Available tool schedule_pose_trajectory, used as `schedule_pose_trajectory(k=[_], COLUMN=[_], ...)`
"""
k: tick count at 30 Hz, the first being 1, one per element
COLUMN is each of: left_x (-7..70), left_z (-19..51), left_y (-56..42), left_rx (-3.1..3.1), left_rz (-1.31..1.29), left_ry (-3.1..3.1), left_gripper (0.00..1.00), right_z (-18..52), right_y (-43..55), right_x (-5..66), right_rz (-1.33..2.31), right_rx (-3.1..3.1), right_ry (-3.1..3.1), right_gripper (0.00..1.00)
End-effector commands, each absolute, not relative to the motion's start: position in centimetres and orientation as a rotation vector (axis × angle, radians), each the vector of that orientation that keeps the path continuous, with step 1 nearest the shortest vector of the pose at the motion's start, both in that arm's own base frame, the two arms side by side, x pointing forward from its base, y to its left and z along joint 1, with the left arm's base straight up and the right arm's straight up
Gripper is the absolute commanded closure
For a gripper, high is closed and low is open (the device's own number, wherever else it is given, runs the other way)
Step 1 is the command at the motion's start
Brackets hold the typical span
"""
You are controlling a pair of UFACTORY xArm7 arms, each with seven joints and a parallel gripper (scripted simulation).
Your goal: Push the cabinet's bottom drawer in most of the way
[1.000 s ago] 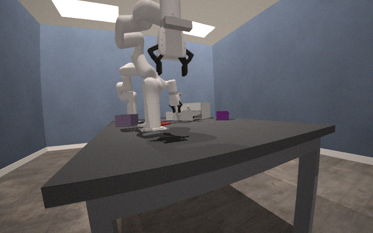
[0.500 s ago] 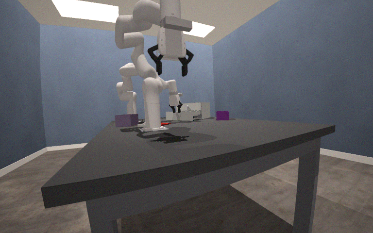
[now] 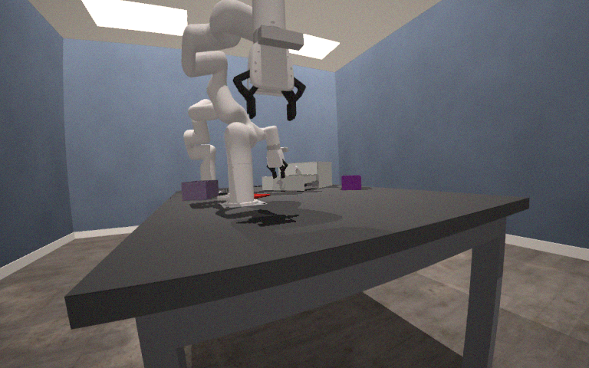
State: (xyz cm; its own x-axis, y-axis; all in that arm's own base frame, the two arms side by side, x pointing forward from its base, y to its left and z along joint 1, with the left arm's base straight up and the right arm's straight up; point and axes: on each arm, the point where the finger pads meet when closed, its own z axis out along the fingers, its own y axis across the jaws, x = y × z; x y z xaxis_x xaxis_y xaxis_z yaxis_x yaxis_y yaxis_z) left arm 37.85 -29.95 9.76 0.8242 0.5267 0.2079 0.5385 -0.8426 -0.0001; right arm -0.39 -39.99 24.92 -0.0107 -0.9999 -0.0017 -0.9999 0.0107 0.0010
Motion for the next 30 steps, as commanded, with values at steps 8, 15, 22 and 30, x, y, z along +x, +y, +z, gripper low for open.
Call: schedule_pose_trajectory(k=[8, 15, 22, 30], left_x=[37.87, 37.87, 37.87, 37.86], left_z=[9.85, 9.83, 9.62, 9.15], left_y=[-30.01, -30.01, -30.01, -30.01], left_rx=[-2.945, -2.945, -2.945, -2.945], left_rz=[-0.311, -0.311, -0.311, -0.311], left_ry=[-0.861, -0.861, -0.861, -0.861], left_gripper=[0.4, 0.4, 0.4, 0.4], right_z=[25.0, 25.0, 25.0, 25.0], right_y=[-40.04, -40.04, -40.04, -40.04], right_x=[-0.37, -0.37, -0.37, -0.37], right_rz=[0.0, 0.0, 0.0, 0.0], right_rx=[-2.21, -2.21, -2.21, -2.21], right_ry=[2.234, 2.234, 2.234, 2.234], right_gripper=[0.0, 0.0, 0.0, 0.0])
